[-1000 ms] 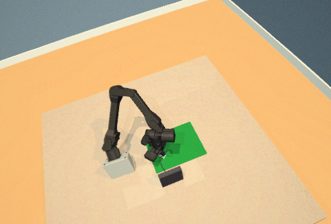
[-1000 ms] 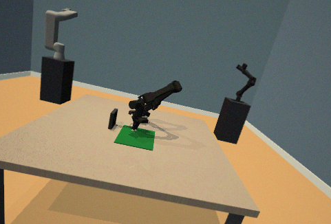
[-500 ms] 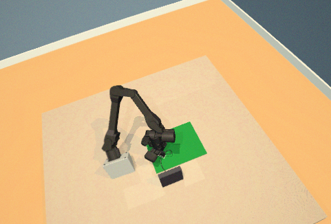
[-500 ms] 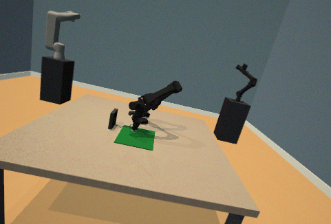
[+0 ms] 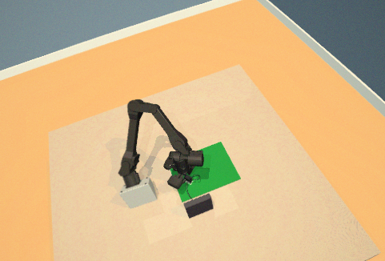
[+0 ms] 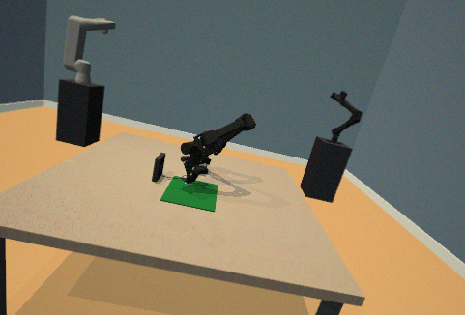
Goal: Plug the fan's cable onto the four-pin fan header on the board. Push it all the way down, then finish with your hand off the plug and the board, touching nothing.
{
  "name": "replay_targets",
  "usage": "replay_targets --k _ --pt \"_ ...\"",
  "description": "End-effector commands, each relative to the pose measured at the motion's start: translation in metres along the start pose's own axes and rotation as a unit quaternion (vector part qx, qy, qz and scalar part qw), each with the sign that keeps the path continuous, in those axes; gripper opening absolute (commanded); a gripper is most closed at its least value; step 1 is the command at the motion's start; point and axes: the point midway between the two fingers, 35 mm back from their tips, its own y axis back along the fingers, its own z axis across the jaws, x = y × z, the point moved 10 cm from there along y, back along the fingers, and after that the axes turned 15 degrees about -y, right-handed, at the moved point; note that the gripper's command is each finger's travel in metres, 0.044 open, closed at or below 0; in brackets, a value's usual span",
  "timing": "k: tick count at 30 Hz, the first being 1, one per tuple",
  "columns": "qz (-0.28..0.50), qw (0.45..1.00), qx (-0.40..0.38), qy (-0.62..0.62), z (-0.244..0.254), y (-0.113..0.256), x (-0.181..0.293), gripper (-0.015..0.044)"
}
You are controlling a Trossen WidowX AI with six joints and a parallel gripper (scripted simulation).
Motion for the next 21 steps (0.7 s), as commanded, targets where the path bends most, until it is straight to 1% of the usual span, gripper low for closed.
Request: replay_targets --k 1,3,4,12,21 --pt "0.005 1.0 0.001 0.001 -0.002 0.032 0.002 0.026" --pt "0.003 1.0 0.001 0.001 -0.001 0.051 0.001 0.026" --pt "0.003 1.0 0.001 0.001 -0.001 0.053 0.001 0.026" --pt "0.003 1.0 0.001 0.001 -0.001 0.053 -0.001 0.026" --pt "0.001 1.0 0.0 -0.001 0.03 0.056 -0.088 0.026"
